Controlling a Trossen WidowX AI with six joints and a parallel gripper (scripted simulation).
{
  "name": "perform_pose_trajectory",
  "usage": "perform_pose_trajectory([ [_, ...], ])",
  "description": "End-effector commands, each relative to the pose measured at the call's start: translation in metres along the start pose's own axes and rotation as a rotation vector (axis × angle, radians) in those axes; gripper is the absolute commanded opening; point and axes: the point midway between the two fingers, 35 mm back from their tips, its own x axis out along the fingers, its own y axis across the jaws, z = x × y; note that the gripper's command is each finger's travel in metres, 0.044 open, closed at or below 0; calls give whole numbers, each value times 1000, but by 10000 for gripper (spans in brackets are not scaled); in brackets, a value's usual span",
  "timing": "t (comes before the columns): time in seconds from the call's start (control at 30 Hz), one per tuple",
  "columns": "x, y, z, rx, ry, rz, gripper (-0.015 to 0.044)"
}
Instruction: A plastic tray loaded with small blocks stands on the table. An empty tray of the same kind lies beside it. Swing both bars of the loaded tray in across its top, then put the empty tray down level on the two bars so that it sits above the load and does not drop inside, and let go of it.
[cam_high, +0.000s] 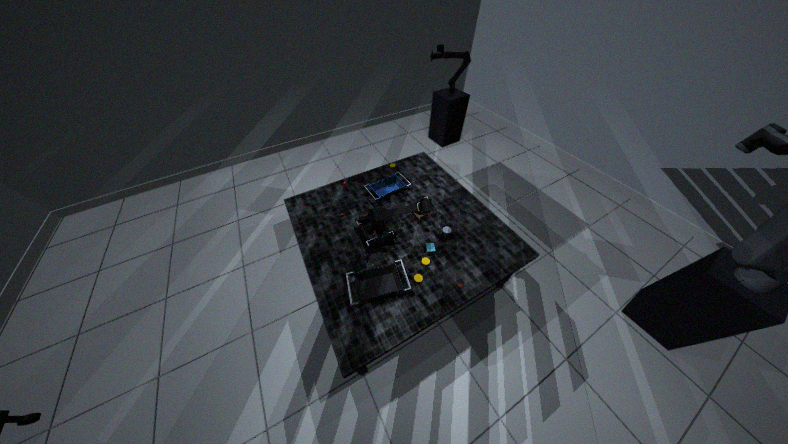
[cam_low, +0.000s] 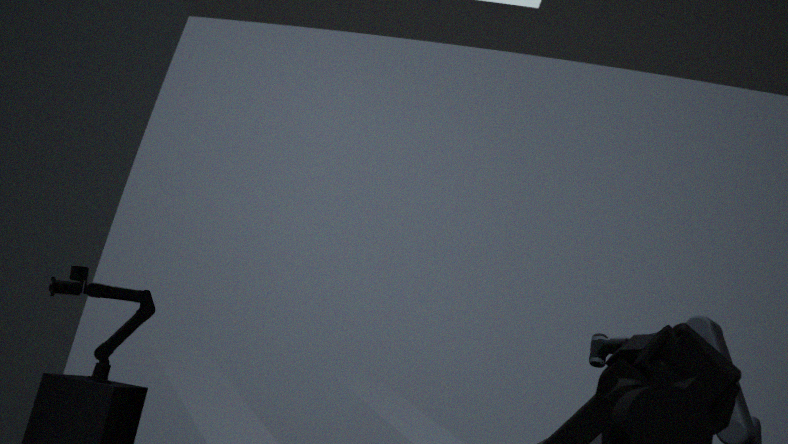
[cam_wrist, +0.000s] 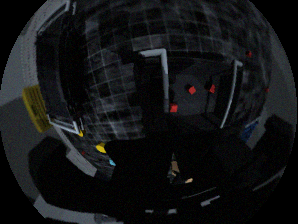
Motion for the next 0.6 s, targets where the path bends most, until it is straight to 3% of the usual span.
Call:
perform_pose_trajectory([
  [0.0, 0, 0, 0, 0, 0, 0, 0],
  [0.03, 0, 0, 0, 0, 0, 0, 0],
  [0.23, 0, 0, 0, 0, 0, 0, 157],
  [0.4, -27, 0, -1, 0, 1, 0, 289],
  [0.43, -8, -2, -3, 7, 13, 3, 315],
  [0.57, -20, -64, -7, 1, -8, -40, 420],
])
